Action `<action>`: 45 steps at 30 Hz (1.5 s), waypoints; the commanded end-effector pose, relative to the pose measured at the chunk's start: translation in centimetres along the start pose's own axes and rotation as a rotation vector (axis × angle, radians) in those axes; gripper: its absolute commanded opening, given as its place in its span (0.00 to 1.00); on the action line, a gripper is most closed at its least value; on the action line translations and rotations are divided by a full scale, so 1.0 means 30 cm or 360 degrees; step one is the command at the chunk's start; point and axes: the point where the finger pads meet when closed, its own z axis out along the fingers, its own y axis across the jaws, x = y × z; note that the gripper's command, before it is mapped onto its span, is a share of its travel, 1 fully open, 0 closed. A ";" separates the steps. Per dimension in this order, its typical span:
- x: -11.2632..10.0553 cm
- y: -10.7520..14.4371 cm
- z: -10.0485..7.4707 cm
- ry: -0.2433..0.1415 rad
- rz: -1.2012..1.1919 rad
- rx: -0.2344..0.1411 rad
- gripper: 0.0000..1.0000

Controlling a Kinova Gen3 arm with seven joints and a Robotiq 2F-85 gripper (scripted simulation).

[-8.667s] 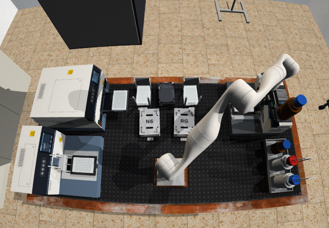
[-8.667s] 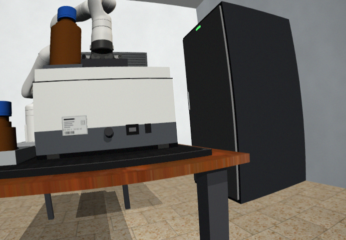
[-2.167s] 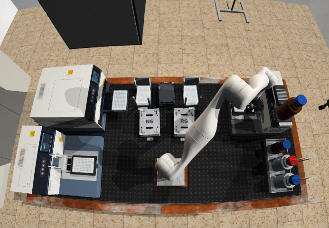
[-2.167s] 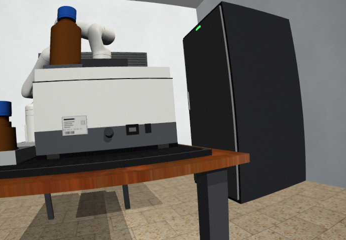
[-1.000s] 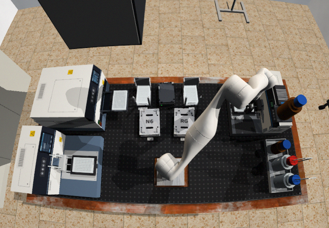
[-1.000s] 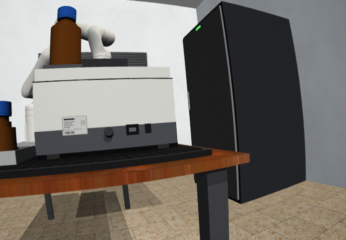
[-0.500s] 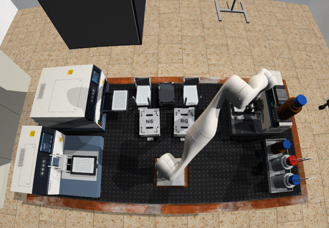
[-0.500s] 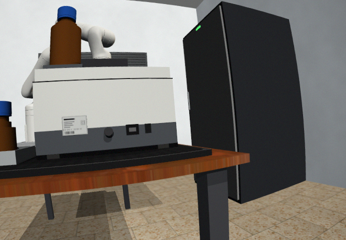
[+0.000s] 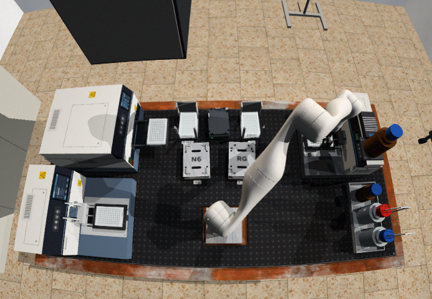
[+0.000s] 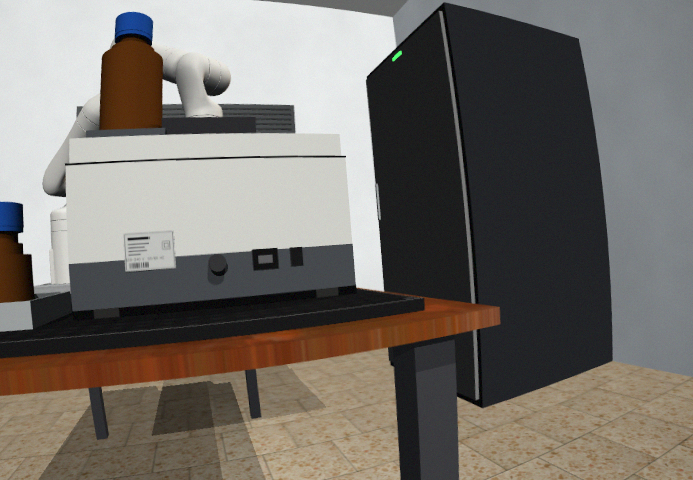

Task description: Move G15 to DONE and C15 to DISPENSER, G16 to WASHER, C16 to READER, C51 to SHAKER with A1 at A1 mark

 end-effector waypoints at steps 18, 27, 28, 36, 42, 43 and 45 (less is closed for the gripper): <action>-0.002 0.001 -0.004 -0.0003 0.0000 -0.0003 0.94; -0.002 0.001 -0.004 -0.0003 0.0000 -0.0003 0.94; -0.002 0.001 -0.004 -0.0003 0.0000 -0.0003 0.94; -0.002 0.001 -0.004 -0.0003 0.0000 -0.0003 0.94; -0.002 0.001 -0.004 -0.0003 0.0000 -0.0003 0.94; -0.002 0.001 -0.004 -0.0003 0.0000 -0.0003 0.94; -0.002 0.001 -0.004 -0.0003 0.0000 -0.0003 0.94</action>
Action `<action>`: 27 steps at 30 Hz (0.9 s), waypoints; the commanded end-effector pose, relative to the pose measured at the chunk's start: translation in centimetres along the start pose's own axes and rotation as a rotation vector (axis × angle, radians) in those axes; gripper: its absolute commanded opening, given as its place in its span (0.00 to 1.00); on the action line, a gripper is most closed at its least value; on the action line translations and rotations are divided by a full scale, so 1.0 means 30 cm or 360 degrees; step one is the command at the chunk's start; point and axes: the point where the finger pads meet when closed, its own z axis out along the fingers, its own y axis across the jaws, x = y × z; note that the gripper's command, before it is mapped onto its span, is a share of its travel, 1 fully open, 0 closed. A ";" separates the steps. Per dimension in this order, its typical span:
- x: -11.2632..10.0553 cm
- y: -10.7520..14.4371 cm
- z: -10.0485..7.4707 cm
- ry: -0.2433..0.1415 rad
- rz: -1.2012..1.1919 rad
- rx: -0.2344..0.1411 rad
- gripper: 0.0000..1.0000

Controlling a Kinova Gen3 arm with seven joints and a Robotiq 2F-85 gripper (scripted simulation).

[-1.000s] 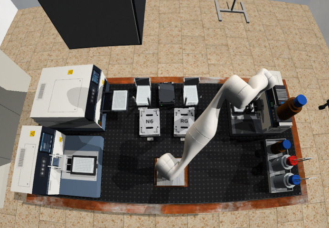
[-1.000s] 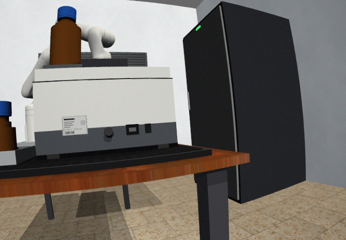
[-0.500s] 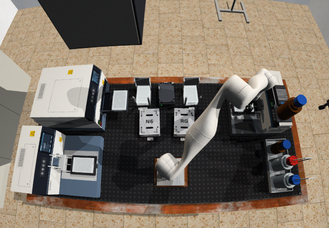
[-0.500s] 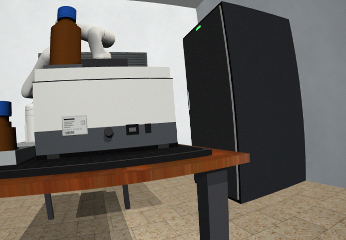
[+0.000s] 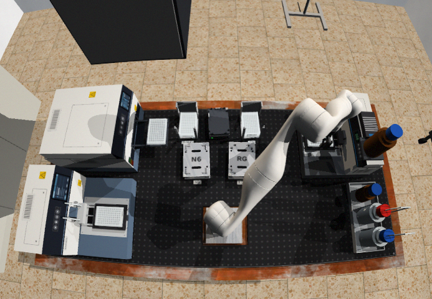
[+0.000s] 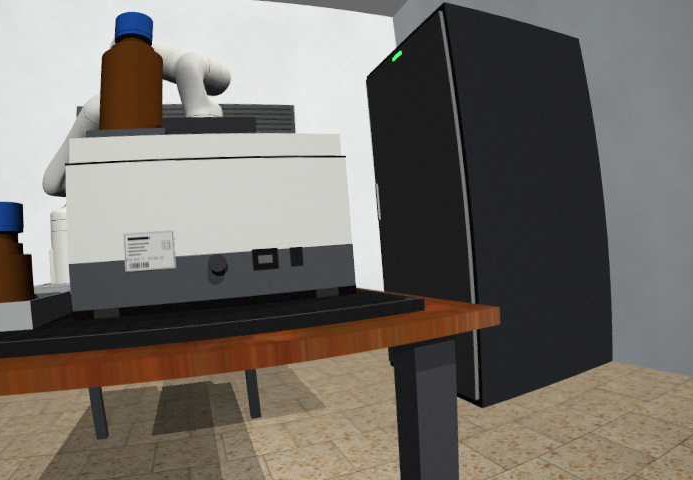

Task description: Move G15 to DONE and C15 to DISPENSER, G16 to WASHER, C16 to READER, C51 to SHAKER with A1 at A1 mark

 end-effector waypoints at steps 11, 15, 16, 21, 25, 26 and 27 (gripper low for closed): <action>-0.001 0.001 -0.006 -0.0002 0.0000 -0.0002 0.94; -0.001 0.001 -0.010 -0.0002 0.0000 -0.0002 0.94; -0.001 0.001 -0.011 -0.0002 0.0000 -0.0002 0.94; -0.001 0.001 -0.017 -0.0002 0.0000 -0.0002 0.94; -0.001 0.001 -0.019 -0.0002 0.0000 -0.0002 0.94; -0.001 0.001 -0.020 -0.0002 0.0000 -0.0002 0.94; -0.001 0.001 -0.021 -0.0002 0.0000 -0.0002 0.94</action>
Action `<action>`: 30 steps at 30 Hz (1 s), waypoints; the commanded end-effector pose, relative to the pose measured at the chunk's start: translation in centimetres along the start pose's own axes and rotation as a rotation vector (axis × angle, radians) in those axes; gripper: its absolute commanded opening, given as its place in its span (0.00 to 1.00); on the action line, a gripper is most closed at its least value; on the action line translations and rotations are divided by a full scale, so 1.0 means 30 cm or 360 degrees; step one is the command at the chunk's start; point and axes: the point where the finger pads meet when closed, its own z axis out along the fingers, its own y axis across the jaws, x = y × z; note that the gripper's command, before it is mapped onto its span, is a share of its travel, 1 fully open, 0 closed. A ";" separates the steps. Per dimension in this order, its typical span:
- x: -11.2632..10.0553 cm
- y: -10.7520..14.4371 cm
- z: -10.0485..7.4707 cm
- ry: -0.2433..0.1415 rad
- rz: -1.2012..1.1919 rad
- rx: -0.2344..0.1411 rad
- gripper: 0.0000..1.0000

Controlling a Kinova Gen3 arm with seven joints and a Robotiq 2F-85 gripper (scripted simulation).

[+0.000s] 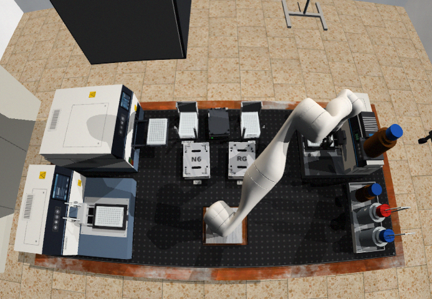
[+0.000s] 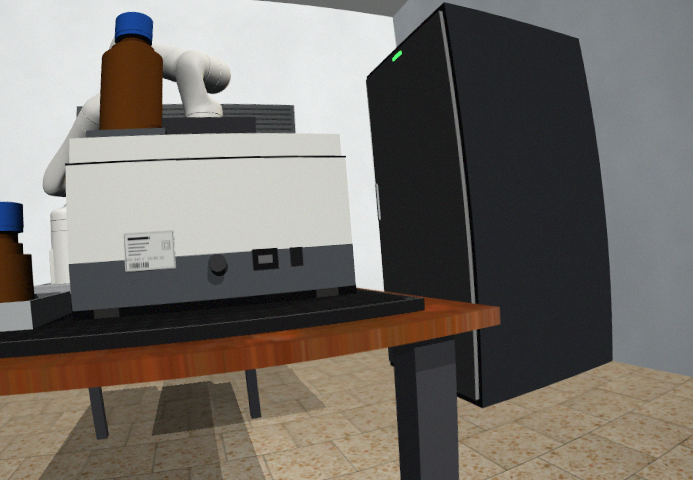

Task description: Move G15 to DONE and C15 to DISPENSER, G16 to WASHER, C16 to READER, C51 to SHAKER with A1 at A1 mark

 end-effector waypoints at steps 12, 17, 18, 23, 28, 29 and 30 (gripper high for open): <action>-0.002 0.001 -0.020 -0.0003 0.0000 -0.0003 0.94; -0.002 0.001 -0.023 -0.0003 0.0000 -0.0003 0.94; -0.002 0.001 -0.024 -0.0003 0.0000 -0.0003 0.94; -0.002 0.001 -0.029 -0.0003 0.0000 -0.0003 0.94; -0.002 0.001 -0.042 -0.0003 0.0000 -0.0003 0.94; -0.002 0.001 -0.046 -0.0003 0.0000 -0.0003 0.94; -0.002 0.001 -0.051 -0.0003 0.0000 -0.0003 0.94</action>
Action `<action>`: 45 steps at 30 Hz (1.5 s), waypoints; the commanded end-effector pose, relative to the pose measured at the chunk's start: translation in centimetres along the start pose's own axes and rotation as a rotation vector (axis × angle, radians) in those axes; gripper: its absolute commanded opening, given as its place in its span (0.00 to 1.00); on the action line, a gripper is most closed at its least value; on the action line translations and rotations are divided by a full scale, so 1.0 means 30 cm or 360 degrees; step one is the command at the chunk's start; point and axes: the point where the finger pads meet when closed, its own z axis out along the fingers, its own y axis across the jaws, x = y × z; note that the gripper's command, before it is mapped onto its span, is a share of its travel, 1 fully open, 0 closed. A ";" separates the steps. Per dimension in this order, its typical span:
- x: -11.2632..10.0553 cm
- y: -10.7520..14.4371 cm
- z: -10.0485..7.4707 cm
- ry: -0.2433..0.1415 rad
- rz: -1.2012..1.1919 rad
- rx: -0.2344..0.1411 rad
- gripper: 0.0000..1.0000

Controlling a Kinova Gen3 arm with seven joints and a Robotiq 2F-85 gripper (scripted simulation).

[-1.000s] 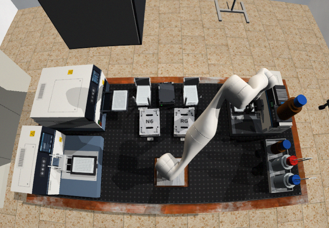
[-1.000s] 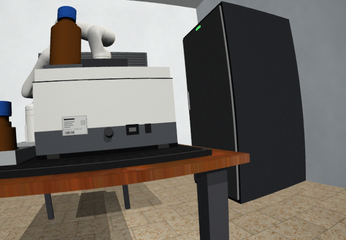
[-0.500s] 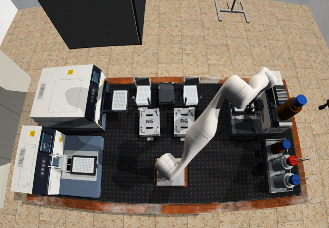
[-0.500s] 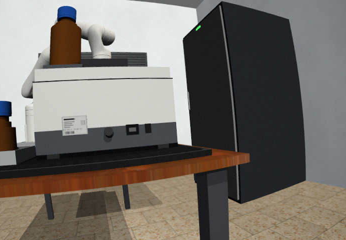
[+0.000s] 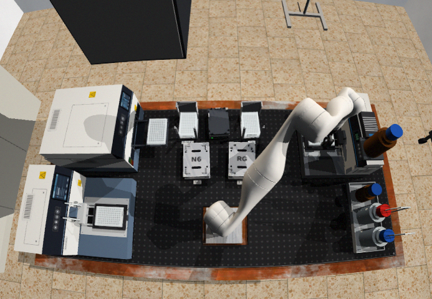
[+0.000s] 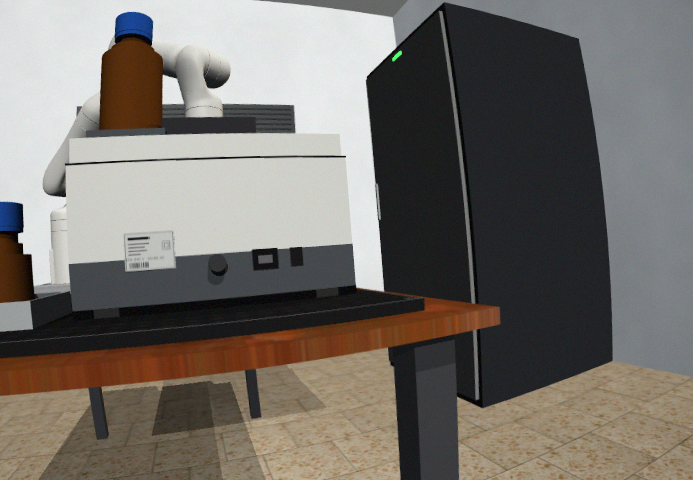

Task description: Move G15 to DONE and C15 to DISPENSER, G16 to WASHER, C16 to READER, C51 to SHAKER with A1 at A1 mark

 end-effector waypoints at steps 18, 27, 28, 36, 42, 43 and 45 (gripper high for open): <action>-0.002 0.001 -0.081 -0.0003 0.0000 -0.0003 0.94; -0.002 0.001 -0.116 -0.0003 0.0000 -0.0003 0.94; -0.002 0.001 -0.121 -0.0003 0.0000 -0.0003 0.94; -0.001 0.001 -0.147 -0.0003 0.0000 -0.0003 0.94; -0.001 0.001 -0.174 -0.0003 0.0000 -0.0003 0.94; -0.001 0.001 -0.178 -0.0003 0.0000 -0.0003 0.94; -0.001 0.001 -0.187 -0.0003 0.0000 -0.0003 0.94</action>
